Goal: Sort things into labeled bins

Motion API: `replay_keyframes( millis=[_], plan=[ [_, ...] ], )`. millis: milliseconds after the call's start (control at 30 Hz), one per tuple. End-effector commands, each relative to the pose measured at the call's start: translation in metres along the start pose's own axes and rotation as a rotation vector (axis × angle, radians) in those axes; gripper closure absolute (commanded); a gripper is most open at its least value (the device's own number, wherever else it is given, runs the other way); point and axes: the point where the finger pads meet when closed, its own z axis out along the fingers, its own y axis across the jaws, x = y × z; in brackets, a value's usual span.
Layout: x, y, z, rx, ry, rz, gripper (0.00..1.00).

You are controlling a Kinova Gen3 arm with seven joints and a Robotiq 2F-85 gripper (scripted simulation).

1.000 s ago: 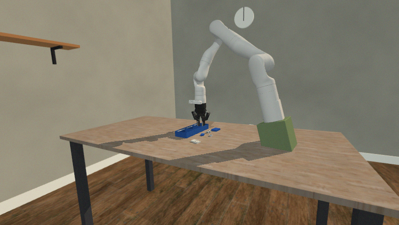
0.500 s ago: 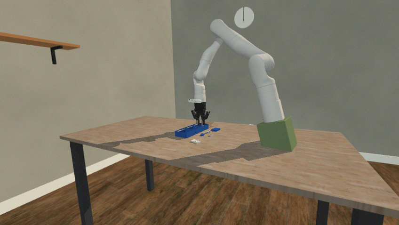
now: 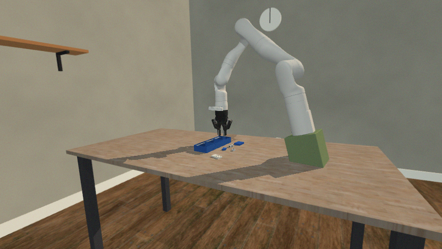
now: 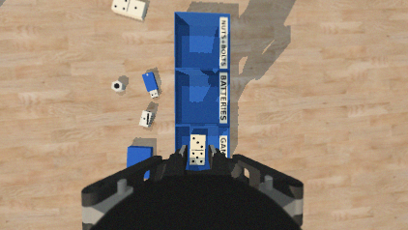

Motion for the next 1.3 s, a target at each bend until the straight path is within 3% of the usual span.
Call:
replay_keyframes(
  millis=[0, 167, 1267],
  plan=[
    [-0.0038, -0.0021, -0.0068, 0.003, -0.007, 0.000, 0.68],
    [-0.0038, -0.0020, -0.0142, 0.003, -0.007, 0.000, 0.68],
    [-0.0033, 0.0001, -0.0129, -0.002, -0.005, 0.003, 0.68]
  ],
)
